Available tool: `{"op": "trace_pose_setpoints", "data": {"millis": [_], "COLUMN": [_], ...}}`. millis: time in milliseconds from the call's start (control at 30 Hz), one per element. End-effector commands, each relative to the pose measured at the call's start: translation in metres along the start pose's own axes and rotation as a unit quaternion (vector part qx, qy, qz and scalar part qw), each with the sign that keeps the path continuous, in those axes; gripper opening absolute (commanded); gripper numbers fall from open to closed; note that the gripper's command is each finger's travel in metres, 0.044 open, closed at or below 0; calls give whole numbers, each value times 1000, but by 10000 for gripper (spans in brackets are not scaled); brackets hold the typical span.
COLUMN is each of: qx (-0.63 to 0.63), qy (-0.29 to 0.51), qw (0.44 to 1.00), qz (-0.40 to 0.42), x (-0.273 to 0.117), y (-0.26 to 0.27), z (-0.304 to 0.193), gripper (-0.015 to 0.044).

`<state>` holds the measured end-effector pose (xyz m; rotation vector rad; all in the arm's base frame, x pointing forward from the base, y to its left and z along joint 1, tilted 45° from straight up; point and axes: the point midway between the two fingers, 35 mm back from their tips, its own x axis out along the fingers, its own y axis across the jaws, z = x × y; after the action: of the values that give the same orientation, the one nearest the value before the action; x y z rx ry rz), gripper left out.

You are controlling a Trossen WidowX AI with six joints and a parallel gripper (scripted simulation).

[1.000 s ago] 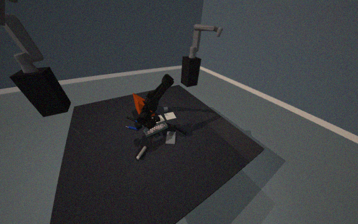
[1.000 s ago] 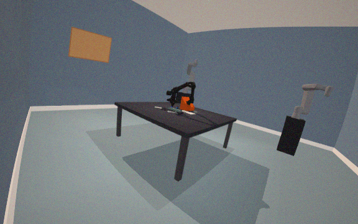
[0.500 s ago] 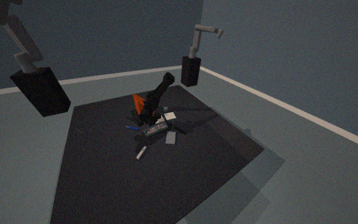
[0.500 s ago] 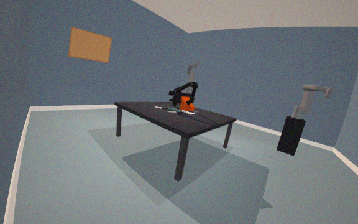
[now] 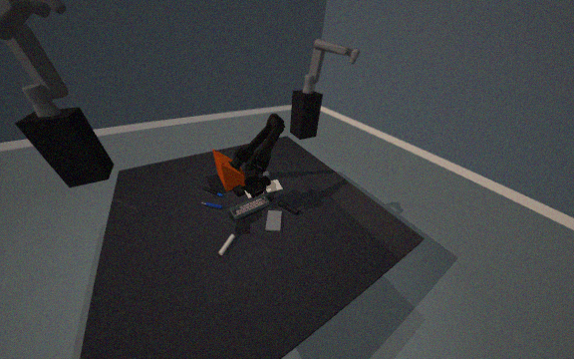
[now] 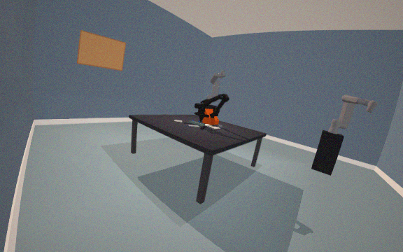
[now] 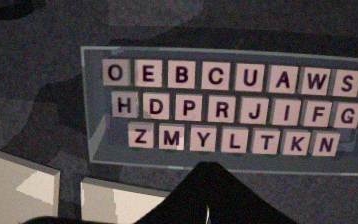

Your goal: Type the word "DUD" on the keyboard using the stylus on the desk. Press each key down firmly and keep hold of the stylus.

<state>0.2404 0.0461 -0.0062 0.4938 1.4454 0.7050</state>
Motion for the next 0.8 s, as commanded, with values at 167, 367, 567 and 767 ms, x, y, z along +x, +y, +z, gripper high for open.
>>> {"op": "trace_pose_setpoints", "data": {"millis": [167, 367, 567, 767], "qx": [11, 11, 11, 16], "qy": [2, 1, 2, -2], "qw": [1000, 1000, 1000, 1000], "qz": [4, 3, 3, 4], "x": [1, -9, -59, -54], "y": [6, 6, 6, 4], "z": [-5, -4, -5, -4], "gripper": [0, 0, 0, 0]}}
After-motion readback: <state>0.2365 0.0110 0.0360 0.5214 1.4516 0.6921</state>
